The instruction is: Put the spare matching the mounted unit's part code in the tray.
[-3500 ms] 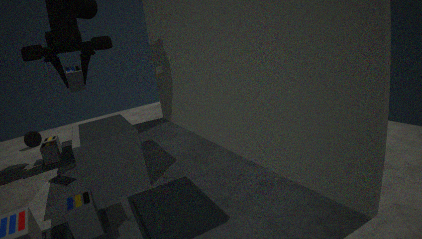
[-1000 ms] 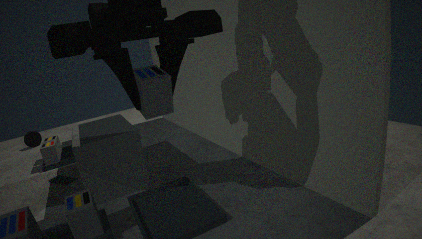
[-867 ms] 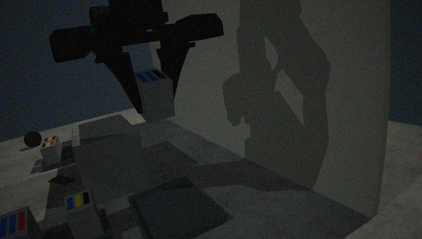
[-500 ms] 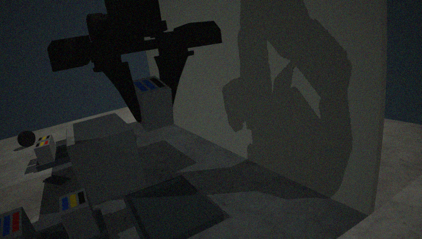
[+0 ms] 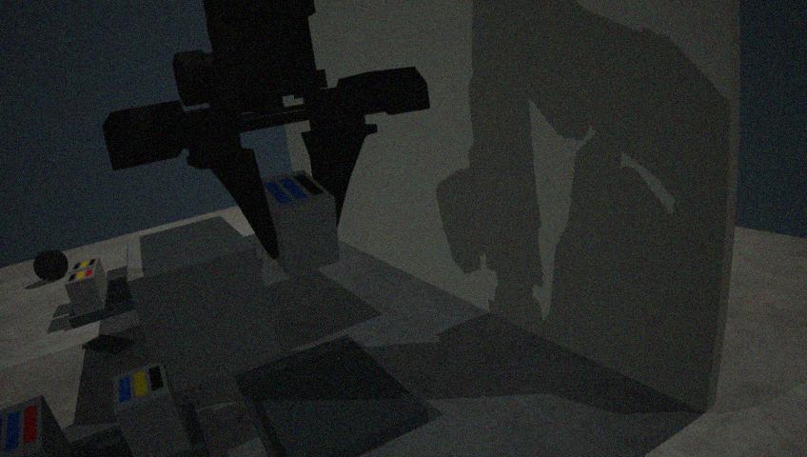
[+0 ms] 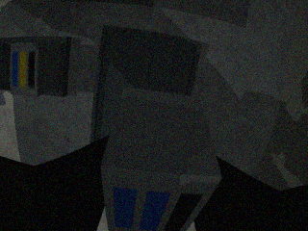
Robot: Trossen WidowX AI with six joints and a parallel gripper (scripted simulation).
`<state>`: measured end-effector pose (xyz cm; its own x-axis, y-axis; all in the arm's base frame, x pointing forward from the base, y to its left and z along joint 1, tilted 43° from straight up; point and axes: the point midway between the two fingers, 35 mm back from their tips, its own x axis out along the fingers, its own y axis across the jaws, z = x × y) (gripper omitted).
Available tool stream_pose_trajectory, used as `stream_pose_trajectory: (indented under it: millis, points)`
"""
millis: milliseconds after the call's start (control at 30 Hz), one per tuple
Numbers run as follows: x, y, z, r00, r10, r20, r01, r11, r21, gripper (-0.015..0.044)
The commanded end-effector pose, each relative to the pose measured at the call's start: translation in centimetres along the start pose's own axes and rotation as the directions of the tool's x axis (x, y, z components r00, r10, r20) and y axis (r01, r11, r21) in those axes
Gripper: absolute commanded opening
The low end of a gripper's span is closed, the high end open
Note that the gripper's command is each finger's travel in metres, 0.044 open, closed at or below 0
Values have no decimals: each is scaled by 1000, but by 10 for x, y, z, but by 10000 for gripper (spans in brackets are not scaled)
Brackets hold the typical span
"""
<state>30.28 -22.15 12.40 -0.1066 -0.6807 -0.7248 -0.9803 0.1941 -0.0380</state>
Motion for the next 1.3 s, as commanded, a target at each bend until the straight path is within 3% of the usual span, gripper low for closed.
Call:
stream_pose_trajectory:
  millis: [0,1267]
  points:
    - [7,2,3,1000,6,8,-5,1000,-11,0]
    - [48,3,2,1000,5,5,-5,1000,-11,0]
